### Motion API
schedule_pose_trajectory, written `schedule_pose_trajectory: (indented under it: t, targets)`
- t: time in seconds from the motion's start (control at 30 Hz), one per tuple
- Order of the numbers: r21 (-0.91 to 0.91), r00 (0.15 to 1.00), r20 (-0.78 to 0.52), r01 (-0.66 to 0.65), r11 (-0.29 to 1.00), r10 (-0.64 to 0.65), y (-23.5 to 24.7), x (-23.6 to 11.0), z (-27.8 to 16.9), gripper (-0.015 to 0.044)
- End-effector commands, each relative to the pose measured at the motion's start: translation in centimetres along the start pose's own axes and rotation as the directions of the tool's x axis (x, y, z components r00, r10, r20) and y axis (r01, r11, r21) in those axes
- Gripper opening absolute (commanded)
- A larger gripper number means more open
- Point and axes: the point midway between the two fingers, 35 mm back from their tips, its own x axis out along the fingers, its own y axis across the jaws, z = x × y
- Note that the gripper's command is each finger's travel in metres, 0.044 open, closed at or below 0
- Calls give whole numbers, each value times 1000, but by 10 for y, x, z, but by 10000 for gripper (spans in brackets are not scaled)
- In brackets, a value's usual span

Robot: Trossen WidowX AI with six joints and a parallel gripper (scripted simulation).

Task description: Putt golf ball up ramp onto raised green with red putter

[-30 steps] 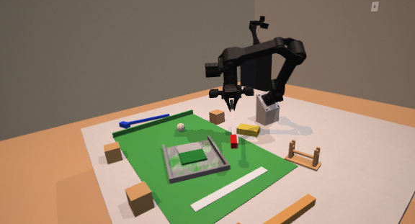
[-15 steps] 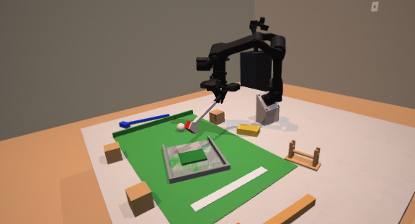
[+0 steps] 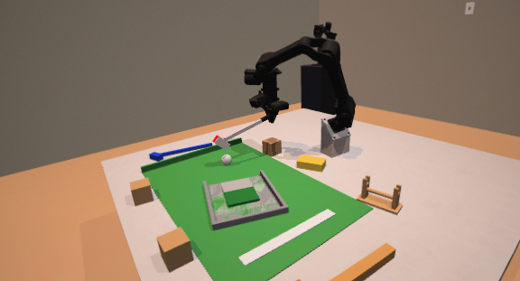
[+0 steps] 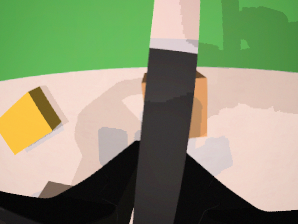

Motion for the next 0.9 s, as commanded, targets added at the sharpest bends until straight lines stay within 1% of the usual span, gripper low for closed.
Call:
schedule_pose_trajectory:
  t: [0.0,0.07,0.3,0.6,0.87]
  targets:
    - [152,1000,0,4,988,-4,-30,2,-16,0]
    - [194,1000,-2,3,981,-3,-37,3,-21,0]
    - [199,1000,-2,3,980,-2,-38,6,-21,0]
    - [198,1000,-2,2,980,-1,-38,43,-22,0]
    - [198,1000,-2,1,980,-1,-38,49,-22,0]
